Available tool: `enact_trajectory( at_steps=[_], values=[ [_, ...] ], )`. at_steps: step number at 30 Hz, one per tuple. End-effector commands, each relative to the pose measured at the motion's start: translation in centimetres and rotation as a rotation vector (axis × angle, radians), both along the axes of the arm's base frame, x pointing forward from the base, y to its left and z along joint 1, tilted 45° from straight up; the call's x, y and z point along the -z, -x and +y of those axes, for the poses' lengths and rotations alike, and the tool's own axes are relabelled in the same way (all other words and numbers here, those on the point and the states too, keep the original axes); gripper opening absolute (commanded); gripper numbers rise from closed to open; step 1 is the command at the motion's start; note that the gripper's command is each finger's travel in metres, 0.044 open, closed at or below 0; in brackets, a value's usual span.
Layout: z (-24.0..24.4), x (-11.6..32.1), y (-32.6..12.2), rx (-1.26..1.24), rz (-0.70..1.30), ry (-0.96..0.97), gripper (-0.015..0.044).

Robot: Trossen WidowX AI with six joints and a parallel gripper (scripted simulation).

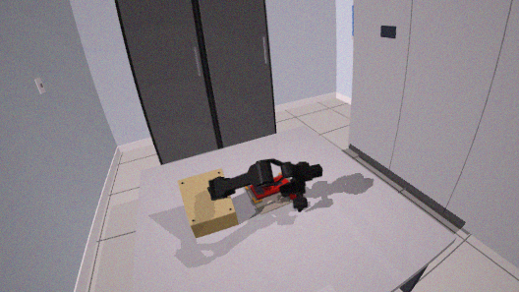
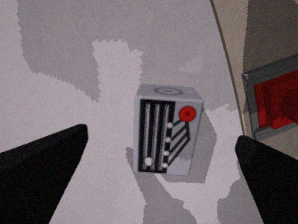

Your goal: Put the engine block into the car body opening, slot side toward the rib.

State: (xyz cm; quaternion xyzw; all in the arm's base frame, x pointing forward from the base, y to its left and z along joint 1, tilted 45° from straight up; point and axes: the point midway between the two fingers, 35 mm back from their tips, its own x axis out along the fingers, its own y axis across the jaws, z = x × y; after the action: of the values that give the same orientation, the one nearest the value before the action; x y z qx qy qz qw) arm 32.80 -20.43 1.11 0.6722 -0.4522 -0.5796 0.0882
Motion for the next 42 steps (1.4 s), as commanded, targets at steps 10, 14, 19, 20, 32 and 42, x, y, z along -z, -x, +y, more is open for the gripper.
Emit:
enact_trajectory(
  at_steps=[10, 14, 19, 20, 32, 42],
  values=[
    [-0.4, 0.5, 0.1, -0.005, 0.004, -0.004, 0.0256],
    [-0.4, 0.5, 0.1, -0.005, 0.004, -0.004, 0.0151],
    [-0.4, 0.5, 0.1, -0.005, 0.004, -0.004, 0.0118],
    [-0.4, 0.5, 0.1, -0.005, 0.004, -0.004, 0.0111],
    [1.4, -1.1, -0.8, -0.005, 0.003, -0.01, 0.0],
    [3.6, -3.2, -1.5, -0.005, 0.002, -0.013, 0.0]
  ],
)
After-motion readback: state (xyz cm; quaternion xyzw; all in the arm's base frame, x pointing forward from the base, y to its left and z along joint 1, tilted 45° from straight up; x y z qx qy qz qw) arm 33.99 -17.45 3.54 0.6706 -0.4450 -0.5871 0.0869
